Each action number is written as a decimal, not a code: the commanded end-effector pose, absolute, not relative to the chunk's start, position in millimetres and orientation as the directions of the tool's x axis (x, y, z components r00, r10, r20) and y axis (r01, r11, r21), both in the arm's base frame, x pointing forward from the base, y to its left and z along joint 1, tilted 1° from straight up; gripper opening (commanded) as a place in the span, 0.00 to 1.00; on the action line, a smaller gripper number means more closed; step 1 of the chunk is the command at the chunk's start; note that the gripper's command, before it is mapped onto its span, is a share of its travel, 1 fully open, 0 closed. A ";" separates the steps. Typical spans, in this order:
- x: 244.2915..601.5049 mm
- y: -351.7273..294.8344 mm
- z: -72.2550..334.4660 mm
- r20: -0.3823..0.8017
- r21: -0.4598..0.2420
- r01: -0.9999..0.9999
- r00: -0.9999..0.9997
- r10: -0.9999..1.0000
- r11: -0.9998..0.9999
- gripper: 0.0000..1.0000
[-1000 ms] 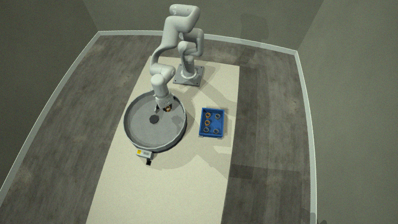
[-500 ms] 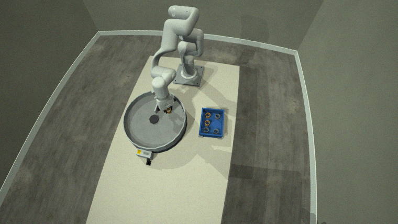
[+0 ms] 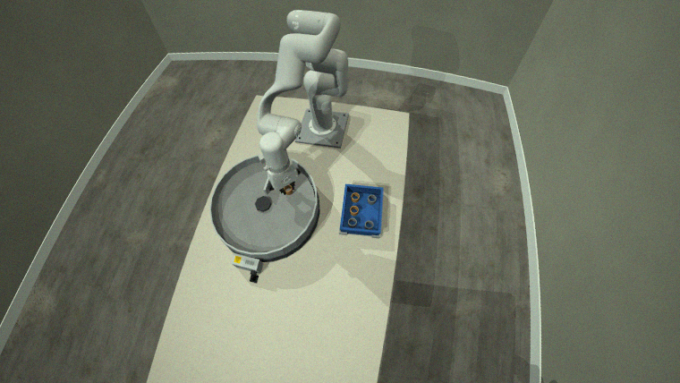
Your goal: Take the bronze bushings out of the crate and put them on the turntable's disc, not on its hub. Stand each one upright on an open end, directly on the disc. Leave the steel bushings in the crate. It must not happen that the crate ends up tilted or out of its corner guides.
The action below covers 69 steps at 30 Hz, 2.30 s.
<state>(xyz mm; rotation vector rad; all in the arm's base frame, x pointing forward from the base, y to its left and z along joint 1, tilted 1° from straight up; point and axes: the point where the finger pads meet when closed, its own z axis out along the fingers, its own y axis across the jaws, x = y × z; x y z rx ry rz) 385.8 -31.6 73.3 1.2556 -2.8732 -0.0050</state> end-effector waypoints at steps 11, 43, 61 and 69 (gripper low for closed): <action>386.9 -31.7 74.0 0.002 0.003 -0.734 -0.679 -0.734 0.679 0.00; 387.2 -31.8 68.3 0.002 0.003 -0.734 -0.679 -0.734 0.679 0.00; 387.2 -31.8 68.3 0.002 0.003 -0.734 -0.679 -0.734 0.679 0.42; 387.2 -31.8 68.3 0.002 0.003 -0.734 -0.679 -0.734 0.679 0.42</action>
